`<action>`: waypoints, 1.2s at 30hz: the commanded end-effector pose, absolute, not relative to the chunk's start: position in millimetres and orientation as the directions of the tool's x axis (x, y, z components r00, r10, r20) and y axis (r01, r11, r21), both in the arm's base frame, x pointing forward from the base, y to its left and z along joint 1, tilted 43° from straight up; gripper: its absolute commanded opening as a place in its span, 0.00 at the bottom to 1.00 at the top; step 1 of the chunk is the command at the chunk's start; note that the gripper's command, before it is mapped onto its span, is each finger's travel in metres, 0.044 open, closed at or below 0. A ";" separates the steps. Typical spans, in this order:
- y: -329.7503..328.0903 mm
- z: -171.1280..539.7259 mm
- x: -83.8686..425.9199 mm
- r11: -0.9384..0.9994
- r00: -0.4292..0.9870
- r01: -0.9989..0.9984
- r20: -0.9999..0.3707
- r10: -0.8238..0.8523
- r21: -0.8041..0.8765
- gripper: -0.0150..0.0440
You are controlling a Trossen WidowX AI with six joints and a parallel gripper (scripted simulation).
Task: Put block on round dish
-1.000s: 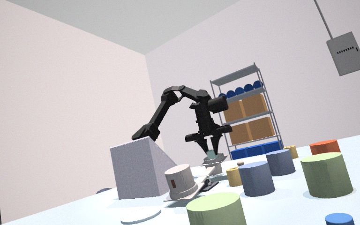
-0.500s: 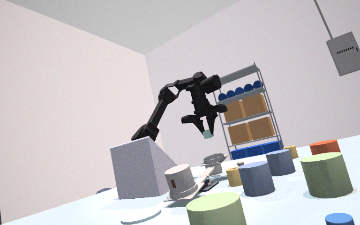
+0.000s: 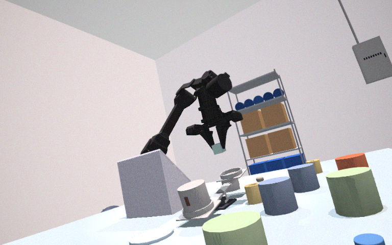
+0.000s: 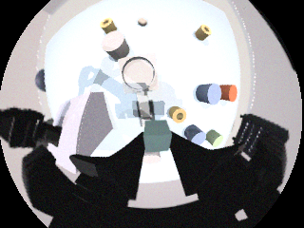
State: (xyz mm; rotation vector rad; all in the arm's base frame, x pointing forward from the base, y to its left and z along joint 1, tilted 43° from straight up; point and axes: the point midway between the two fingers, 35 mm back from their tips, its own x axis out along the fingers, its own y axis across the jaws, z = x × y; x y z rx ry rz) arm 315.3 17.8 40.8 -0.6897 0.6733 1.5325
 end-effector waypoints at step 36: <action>-109.1 -214.3 237.4 -0.080 -0.069 -0.997 -0.749 0.659 0.022 0.25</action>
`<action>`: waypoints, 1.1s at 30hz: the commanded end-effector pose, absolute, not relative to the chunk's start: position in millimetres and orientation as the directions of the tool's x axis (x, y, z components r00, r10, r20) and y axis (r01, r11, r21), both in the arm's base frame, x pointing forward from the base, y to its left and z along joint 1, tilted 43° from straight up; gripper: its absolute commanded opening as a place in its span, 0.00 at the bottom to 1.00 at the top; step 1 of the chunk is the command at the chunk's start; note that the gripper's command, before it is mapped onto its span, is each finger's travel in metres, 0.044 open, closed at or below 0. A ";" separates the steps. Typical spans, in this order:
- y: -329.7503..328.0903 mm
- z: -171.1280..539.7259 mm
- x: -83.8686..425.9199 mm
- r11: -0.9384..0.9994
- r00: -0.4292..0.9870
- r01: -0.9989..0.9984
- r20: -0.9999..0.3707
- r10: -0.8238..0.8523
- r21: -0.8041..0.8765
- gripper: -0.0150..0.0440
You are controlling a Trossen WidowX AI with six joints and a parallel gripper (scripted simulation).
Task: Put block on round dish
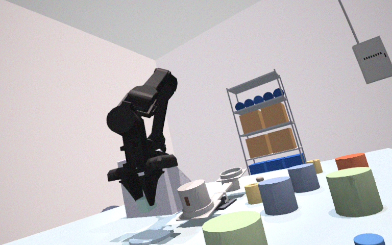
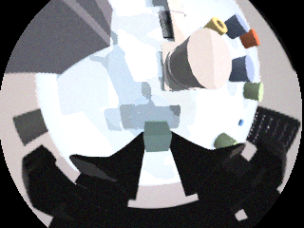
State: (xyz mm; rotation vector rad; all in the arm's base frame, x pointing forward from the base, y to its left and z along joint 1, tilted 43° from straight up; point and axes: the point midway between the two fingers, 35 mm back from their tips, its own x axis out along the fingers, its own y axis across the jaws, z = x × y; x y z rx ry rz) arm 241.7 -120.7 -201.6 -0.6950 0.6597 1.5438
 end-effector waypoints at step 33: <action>-85.9 -239.9 235.0 -0.086 -0.072 -0.996 -0.751 0.656 0.021 0.65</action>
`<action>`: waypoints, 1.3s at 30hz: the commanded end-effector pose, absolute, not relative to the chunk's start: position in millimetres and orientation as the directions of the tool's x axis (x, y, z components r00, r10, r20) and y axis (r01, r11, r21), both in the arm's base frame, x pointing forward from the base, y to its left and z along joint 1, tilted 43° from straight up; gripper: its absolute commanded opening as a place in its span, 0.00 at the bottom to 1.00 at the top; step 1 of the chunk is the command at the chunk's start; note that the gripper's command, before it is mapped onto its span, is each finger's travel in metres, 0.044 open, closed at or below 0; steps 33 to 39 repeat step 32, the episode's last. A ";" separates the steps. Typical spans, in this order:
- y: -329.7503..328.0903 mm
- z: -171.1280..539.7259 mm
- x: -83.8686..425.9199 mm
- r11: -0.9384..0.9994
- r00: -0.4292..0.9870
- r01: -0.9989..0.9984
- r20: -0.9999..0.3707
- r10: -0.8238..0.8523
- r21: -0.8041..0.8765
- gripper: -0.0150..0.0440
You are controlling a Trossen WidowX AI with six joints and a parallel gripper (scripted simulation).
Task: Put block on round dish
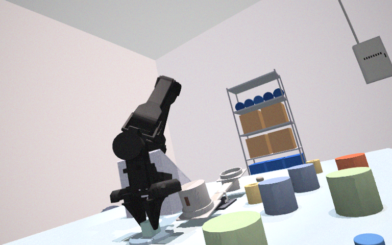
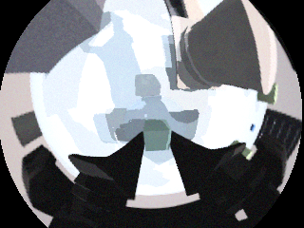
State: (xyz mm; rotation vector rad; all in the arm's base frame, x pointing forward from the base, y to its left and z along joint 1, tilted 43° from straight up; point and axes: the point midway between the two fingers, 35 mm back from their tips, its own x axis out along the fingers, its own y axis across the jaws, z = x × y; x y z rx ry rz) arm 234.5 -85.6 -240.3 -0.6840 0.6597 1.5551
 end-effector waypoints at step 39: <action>-153.8 -164.5 239.5 -0.069 -0.059 -0.997 -0.751 0.658 0.019 1.00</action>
